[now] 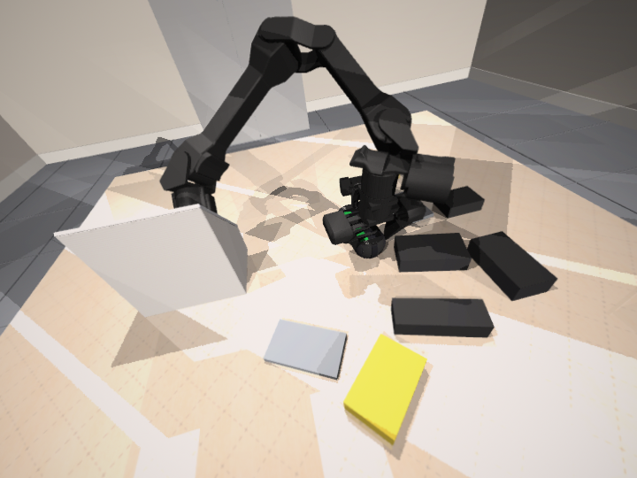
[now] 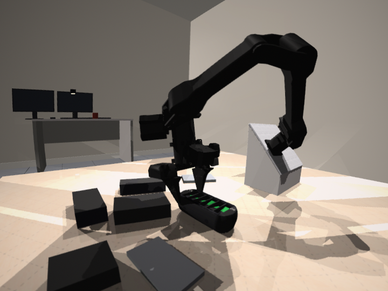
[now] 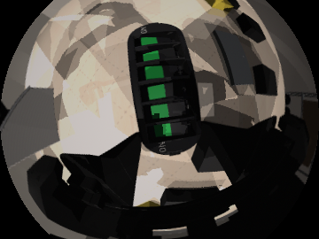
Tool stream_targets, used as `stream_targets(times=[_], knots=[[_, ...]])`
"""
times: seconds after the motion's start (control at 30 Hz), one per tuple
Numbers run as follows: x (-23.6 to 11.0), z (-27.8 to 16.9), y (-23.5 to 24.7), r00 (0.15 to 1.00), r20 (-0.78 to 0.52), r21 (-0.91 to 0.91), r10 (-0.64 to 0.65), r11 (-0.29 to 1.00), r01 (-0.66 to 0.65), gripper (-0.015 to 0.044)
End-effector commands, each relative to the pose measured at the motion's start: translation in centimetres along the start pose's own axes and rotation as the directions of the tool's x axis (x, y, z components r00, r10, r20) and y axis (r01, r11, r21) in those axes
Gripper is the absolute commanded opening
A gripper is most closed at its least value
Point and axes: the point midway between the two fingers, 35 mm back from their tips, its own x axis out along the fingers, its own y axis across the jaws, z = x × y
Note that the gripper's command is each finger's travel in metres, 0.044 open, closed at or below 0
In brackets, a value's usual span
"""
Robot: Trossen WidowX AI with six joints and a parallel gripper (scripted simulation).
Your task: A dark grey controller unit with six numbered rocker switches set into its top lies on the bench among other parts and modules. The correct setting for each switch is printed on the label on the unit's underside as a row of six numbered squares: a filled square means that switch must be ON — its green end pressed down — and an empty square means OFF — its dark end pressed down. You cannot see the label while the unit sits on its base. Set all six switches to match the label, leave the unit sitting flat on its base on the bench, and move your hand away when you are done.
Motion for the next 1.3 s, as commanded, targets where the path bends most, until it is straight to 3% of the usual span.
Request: stream_targets(times=[0.0, 1.27], knots=[[-0.5, 0.3, -0.1, 1.000, -0.004, -0.007, -0.007, 1.000, 0.007, 0.0336], [-2.8, 2.1, -0.1, 0.998, -0.069, -0.007, -0.007, 1.000, 0.007, 0.0337]])
